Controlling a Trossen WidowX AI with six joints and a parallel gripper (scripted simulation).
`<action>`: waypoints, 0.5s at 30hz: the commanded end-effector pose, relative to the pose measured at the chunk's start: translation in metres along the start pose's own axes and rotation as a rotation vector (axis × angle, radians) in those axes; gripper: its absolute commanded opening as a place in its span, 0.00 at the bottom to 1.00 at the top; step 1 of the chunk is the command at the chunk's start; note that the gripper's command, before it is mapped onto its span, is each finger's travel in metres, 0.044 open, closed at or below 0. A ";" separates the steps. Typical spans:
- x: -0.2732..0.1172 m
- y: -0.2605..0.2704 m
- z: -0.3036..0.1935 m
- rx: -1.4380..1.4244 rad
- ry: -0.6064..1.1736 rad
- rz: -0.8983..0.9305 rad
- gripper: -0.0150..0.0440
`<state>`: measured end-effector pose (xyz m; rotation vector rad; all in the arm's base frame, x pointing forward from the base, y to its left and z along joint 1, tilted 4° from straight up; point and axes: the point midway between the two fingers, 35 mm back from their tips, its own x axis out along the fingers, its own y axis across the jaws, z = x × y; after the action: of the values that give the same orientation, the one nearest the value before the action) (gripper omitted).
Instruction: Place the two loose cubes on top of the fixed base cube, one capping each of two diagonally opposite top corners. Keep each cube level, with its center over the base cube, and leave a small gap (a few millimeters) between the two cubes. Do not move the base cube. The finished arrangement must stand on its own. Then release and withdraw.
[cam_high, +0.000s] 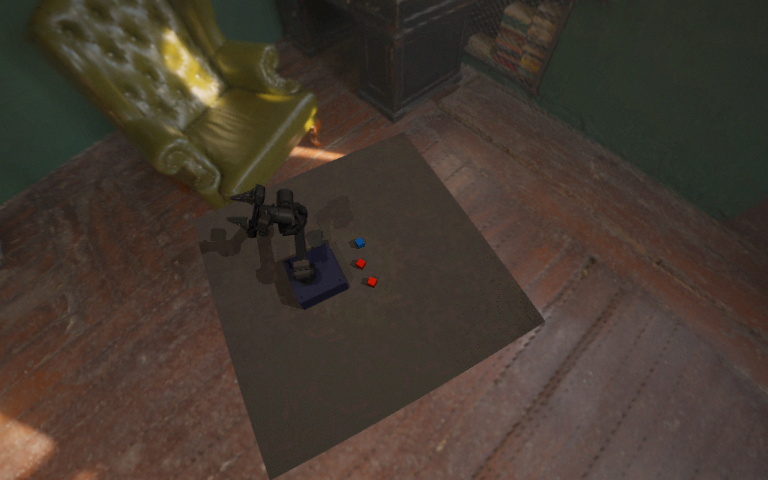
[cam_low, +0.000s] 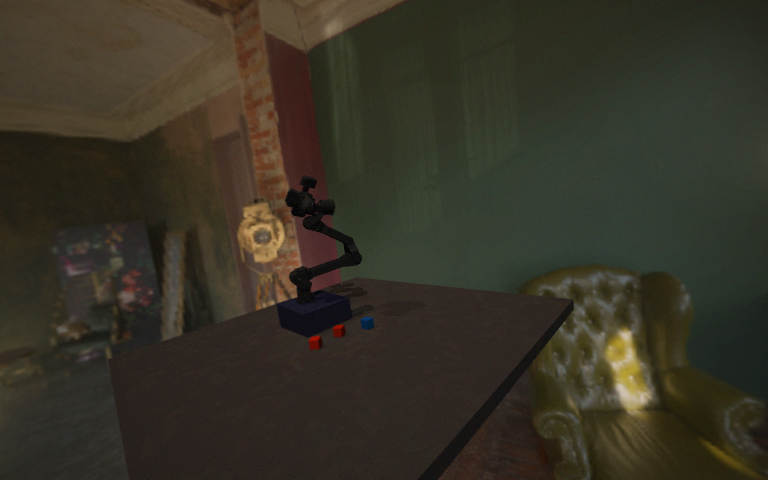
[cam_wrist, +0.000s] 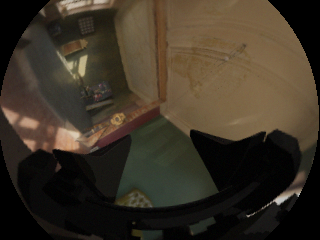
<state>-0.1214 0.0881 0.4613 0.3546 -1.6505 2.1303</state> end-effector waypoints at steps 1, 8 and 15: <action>0.000 0.000 0.002 0.003 -0.008 -0.001 0.89; -0.001 -0.001 0.101 0.140 -0.328 -0.005 0.70; -0.043 0.006 0.206 0.305 -0.715 0.095 0.70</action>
<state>-0.1115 -0.0800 0.4929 1.0980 -1.6829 2.4133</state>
